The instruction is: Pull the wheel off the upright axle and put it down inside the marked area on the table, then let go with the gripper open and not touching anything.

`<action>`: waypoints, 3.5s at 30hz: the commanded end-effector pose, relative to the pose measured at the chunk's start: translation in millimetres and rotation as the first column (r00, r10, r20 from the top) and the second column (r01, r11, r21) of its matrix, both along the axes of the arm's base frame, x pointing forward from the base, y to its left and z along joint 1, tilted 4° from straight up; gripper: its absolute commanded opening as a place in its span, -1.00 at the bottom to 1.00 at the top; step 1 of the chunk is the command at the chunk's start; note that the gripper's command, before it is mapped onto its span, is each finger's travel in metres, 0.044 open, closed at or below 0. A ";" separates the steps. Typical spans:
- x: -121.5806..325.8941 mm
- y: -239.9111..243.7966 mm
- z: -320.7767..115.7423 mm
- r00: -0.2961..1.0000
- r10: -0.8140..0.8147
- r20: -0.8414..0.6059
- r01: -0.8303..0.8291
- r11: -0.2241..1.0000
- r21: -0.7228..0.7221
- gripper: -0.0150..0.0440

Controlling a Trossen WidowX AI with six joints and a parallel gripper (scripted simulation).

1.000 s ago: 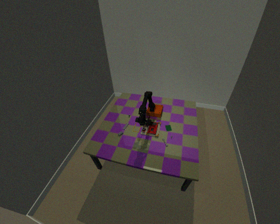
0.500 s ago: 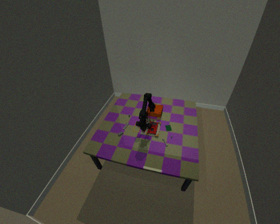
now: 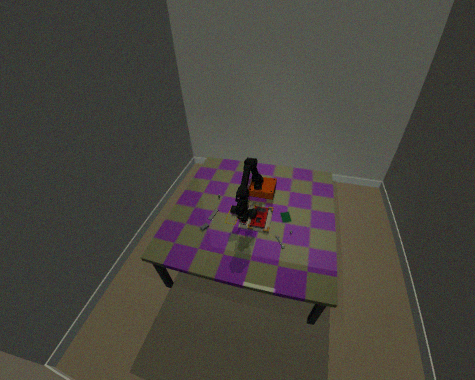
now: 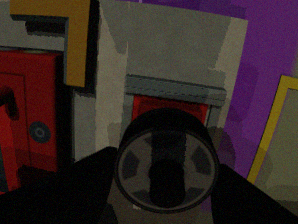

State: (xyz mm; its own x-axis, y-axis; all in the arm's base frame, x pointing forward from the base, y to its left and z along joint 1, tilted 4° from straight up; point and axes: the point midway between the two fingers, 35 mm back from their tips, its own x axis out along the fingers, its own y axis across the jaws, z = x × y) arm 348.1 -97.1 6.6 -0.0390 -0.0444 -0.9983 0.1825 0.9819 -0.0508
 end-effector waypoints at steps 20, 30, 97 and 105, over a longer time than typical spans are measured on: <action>0.7 0.3 8.0 1.000 0.001 0.004 -0.001 1.000 0.000 -0.49; 0.9 0.4 11.3 1.000 0.001 0.006 -0.001 1.000 -0.001 -0.49; 1.3 1.4 33.4 1.000 0.003 0.017 -0.003 1.000 -0.002 -0.49; 1.8 1.7 43.8 1.000 0.003 0.018 -0.003 1.000 -0.002 -0.49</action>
State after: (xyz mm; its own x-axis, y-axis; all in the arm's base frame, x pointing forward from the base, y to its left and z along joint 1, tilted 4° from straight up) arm 347.9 -95.5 43.0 -0.0297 -0.0475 -0.9984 0.1788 0.9825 -0.0520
